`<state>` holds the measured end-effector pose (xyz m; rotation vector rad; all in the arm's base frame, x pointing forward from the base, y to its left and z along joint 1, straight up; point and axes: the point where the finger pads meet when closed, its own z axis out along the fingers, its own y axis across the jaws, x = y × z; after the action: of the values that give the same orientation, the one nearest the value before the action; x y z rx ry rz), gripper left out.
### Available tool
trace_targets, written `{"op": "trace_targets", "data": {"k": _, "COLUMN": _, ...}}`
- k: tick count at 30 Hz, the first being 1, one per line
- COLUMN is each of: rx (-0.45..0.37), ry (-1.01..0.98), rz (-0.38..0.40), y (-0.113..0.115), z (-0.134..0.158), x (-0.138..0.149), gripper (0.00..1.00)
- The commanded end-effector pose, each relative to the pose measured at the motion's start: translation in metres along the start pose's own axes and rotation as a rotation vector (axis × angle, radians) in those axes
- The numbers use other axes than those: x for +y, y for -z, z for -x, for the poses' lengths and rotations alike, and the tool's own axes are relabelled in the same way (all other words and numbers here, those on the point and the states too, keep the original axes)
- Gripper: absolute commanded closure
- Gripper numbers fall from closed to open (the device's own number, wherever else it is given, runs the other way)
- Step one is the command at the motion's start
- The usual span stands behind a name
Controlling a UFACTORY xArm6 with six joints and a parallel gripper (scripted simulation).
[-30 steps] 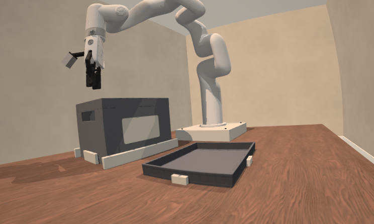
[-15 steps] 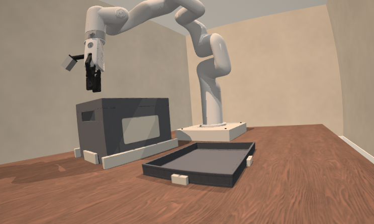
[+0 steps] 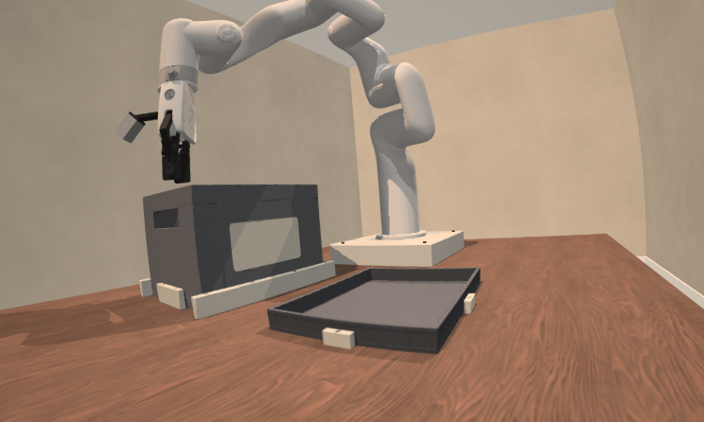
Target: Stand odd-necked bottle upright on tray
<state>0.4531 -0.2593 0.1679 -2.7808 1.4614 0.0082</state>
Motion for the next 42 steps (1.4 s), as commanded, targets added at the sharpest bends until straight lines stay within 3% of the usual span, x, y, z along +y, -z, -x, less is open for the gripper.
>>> {"op": "trace_targets", "data": {"k": 1, "rx": 0.005, "ry": 0.000, "rz": -0.002, "y": -0.001, "z": -0.001, "x": -0.001, "gripper": 0.35}}
{"op": "trace_targets", "data": {"k": 17, "rx": 0.005, "ry": 0.000, "rz": -0.002, "y": -0.013, "z": -0.001, "x": -0.001, "gripper": 0.35}}
{"op": "trace_targets", "data": {"k": 42, "rx": 0.005, "ry": 0.000, "rz": -0.002, "y": -0.014, "z": -0.002, "x": -0.001, "gripper": 0.35}}
